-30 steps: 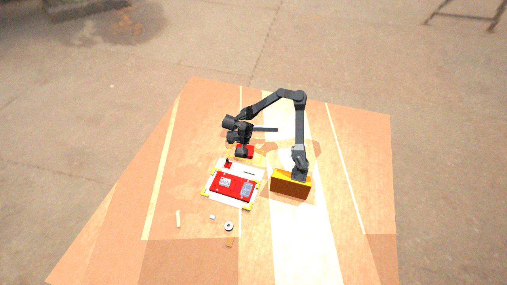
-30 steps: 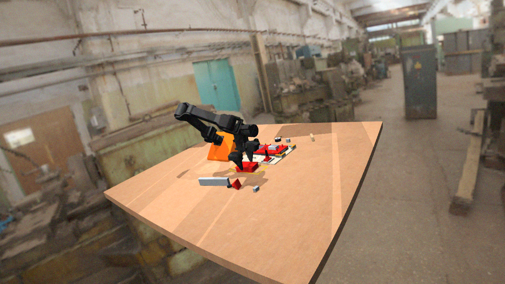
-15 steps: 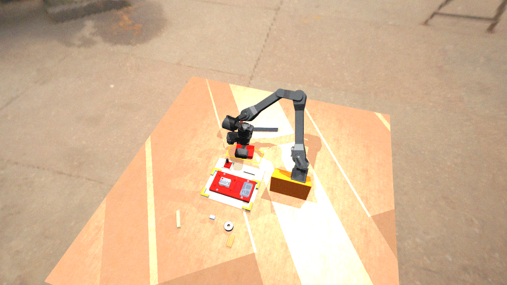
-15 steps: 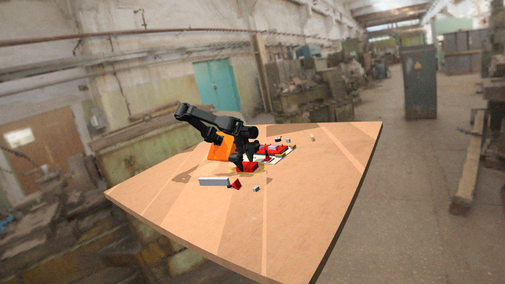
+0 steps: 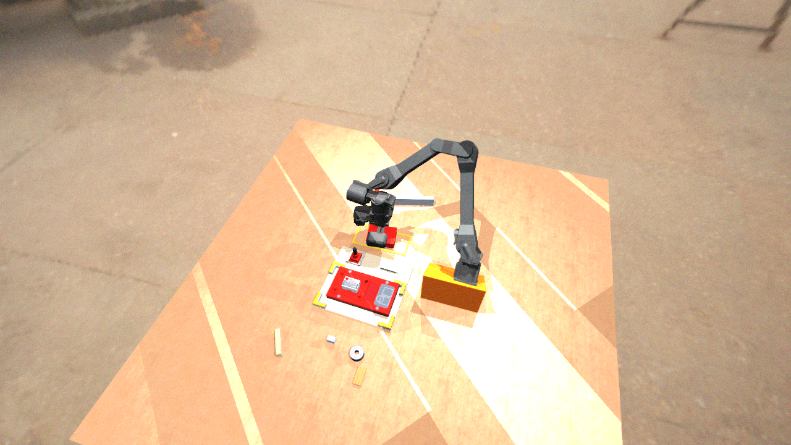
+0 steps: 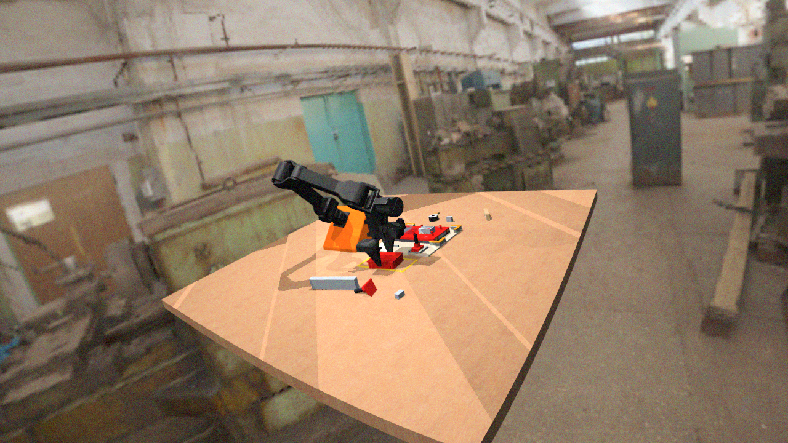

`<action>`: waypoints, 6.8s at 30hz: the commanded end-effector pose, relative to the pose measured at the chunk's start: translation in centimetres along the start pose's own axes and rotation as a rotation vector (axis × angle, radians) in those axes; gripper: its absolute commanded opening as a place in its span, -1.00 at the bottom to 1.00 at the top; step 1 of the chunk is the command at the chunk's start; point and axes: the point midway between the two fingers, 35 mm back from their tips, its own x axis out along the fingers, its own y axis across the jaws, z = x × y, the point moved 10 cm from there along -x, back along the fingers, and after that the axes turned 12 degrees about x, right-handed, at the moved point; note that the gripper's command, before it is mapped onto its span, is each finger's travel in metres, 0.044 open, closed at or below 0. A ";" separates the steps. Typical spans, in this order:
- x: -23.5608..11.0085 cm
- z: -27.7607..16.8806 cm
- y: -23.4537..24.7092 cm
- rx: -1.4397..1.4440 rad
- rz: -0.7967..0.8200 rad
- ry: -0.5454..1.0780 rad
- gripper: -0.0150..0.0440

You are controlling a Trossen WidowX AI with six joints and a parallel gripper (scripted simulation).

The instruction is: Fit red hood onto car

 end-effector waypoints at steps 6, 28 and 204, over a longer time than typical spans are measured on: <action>-1.2 0.0 0.0 0.000 0.001 0.000 -0.27; -9.7 0.0 0.0 -0.001 0.004 0.001 -0.49; -10.2 1.3 21.4 0.178 0.013 -0.001 1.00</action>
